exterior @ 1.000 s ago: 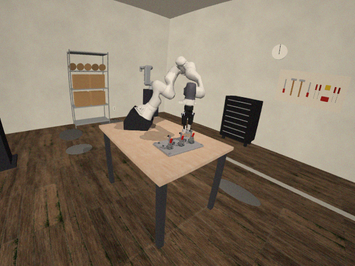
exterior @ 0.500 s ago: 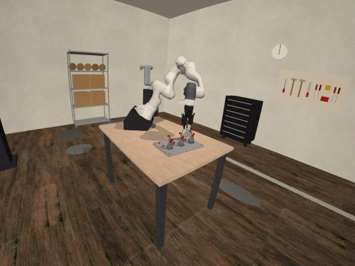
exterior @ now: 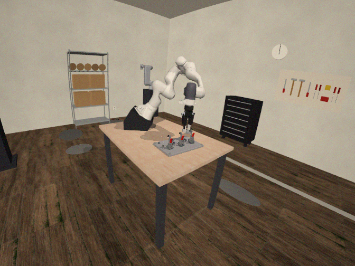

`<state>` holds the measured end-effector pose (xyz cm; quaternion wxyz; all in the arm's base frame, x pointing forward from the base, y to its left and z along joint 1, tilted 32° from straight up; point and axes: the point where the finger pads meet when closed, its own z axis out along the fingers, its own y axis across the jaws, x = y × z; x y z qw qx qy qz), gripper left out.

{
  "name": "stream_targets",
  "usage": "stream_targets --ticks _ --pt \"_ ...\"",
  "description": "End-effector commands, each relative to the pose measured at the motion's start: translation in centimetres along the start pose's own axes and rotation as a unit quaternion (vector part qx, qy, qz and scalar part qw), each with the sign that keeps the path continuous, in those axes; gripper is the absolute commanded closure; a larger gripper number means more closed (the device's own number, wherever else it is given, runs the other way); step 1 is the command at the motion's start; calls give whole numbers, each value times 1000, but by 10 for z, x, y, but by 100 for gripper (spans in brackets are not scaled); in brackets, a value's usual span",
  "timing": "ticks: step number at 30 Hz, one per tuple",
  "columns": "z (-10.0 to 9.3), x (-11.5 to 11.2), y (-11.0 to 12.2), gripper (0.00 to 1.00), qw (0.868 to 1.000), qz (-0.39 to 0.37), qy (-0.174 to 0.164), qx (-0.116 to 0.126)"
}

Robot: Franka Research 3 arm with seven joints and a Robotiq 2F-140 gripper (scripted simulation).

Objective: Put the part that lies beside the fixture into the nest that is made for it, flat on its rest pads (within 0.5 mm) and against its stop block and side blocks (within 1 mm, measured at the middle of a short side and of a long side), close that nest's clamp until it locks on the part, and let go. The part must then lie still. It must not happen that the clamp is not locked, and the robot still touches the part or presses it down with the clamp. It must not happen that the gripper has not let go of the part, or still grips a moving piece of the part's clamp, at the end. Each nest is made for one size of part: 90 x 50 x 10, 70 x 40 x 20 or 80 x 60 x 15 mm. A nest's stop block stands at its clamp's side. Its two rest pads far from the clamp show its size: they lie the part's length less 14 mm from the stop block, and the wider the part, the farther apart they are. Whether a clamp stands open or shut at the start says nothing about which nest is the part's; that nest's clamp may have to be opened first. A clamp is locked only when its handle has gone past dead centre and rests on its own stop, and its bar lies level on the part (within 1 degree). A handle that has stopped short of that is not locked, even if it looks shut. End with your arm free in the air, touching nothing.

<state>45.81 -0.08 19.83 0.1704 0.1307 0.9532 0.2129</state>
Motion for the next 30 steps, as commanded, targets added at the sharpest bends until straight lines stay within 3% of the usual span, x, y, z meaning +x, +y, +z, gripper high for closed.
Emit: stream_targets --ticks 1,30 --pt "-1 -2 2 100 1000 1 -2 0" --pt "-1 -2 2 100 1000 -10 -2 0"
